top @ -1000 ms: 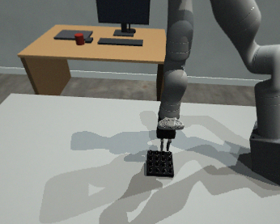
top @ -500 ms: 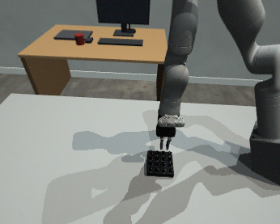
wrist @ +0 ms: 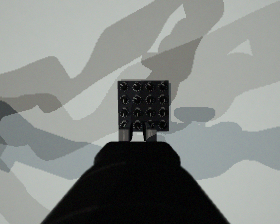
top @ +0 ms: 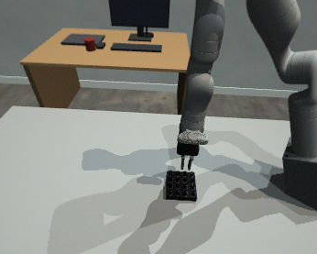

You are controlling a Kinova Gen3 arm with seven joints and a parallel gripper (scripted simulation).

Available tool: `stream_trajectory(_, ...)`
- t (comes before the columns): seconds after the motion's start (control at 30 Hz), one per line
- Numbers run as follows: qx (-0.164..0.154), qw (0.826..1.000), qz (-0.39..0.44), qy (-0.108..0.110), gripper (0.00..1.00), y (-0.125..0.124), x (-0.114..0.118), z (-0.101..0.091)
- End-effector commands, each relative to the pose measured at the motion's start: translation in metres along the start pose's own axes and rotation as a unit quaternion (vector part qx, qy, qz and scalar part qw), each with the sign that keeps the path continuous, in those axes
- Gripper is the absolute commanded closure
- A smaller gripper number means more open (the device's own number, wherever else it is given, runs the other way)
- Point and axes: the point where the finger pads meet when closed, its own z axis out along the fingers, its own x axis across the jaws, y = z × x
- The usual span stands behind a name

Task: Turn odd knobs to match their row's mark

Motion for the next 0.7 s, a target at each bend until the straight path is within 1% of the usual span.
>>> stream_trajectory(0.0, 0.001, 1.000, 0.013, 0.001, 0.54, -0.001, 0.000, -0.001)
stream_trajectory(0.17, 0.002, 0.994, 0.107, 0.001, 0.54, -0.004, 0.002, -0.003)
stream_trajectory(0.23, 0.003, 0.987, 0.159, 0.001, 0.54, -0.006, 0.003, -0.004)
stream_trajectory(0.3, 0.003, 0.976, 0.216, 0.001, 0.54, -0.007, 0.004, -0.005)
stream_trajectory(0.37, 0.004, 0.961, 0.278, 0.002, 0.54, -0.007, 0.005, -0.007)
stream_trajectory(0.47, 0.004, 0.928, 0.373, 0.001, 0.54, -0.007, 0.006, -0.009)
stream_trajectory(0.53, 0.004, 0.928, 0.373, 0.001, 0.54, -0.007, 0.006, -0.009)
stream_trajectory(0.67, 0.004, 0.871, 0.492, 0.001, 0.54, -0.005, 0.006, -0.012)
